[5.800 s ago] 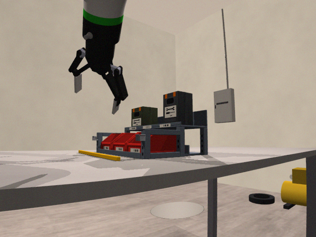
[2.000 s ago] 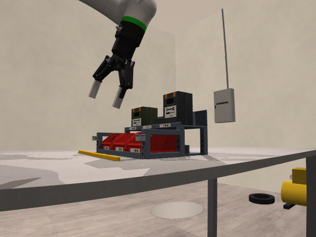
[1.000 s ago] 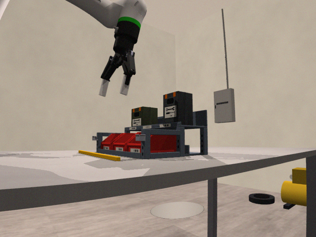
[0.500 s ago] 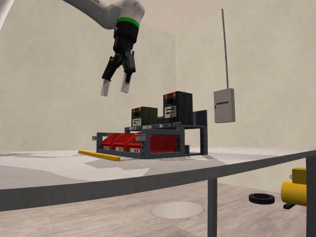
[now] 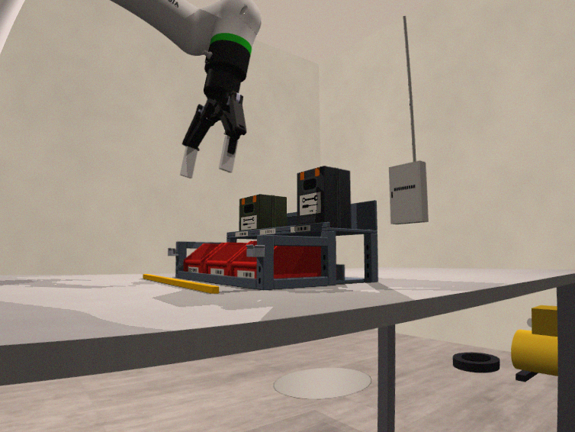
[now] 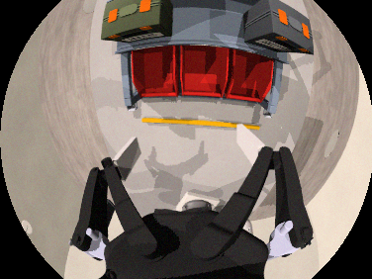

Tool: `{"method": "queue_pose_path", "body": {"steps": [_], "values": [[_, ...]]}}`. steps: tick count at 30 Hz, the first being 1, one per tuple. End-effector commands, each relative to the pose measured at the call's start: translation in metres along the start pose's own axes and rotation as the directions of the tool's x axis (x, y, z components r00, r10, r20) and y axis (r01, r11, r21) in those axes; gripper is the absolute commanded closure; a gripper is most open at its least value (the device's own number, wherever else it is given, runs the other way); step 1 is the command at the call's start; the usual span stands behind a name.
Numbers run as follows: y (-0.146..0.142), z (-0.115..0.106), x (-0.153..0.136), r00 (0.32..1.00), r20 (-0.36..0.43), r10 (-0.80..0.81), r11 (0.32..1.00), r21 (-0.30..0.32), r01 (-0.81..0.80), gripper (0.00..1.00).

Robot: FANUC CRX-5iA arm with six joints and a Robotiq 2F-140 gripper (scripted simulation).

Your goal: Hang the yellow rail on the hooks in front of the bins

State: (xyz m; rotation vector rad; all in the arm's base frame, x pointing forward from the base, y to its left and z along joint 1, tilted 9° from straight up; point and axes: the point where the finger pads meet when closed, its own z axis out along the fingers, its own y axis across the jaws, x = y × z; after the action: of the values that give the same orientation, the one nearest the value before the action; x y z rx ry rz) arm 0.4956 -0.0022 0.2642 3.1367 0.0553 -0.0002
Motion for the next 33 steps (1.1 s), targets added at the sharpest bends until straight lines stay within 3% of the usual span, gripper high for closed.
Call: {"method": "queue_pose_path", "body": {"steps": [1,13,18,30,33], "values": [[0.009,0.035,-0.019,0.987,-0.008,-0.163,0.987,-0.019,0.162,0.0],[0.009,0.035,-0.019,0.987,-0.008,-0.163,0.987,-0.019,0.162,0.0],[0.024,0.095,-0.051,0.935,-0.011,-0.354,0.934,-0.044,0.353,0.0],[0.024,0.095,-0.051,0.935,-0.011,-0.354,0.934,-0.044,0.353,0.0],[0.029,0.119,-0.064,0.886,-0.01,-0.463,0.885,-0.059,0.461,0.0]]}}
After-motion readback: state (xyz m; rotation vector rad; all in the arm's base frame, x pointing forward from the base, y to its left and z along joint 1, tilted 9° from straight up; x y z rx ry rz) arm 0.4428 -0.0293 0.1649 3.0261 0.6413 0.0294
